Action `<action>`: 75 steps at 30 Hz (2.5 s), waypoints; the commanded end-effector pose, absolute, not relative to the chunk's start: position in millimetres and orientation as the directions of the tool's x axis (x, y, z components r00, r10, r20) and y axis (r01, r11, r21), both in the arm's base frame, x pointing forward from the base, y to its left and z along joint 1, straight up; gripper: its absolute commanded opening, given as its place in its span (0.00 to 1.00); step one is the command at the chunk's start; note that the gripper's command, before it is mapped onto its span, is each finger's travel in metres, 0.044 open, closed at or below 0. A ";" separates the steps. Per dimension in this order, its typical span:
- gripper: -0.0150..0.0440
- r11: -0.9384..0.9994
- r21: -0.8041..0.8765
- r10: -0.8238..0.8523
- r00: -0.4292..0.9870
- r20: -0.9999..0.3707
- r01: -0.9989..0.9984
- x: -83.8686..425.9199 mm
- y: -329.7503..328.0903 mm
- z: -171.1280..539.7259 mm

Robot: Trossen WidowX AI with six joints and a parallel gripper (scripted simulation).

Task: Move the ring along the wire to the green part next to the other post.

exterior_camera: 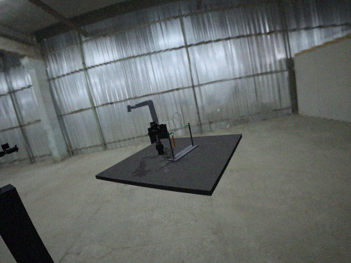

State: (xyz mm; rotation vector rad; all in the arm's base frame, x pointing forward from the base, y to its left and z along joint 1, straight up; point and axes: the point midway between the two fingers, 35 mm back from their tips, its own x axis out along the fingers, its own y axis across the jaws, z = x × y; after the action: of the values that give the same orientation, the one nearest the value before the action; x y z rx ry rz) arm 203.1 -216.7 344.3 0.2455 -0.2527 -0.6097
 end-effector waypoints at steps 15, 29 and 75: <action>0.53 0.982 0.005 -0.188 0.970 -0.153 0.191 191.7 -125.8 148.3; 0.53 0.993 -0.013 -0.118 0.977 -0.175 0.117 199.1 -112.9 141.6; 0.53 0.993 -0.011 -0.119 0.980 -0.161 0.119 275.8 -124.6 162.7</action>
State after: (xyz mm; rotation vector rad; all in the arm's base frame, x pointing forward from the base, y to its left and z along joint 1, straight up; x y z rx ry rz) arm 271.1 -122.9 163.9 -0.0077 0.1586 -0.1152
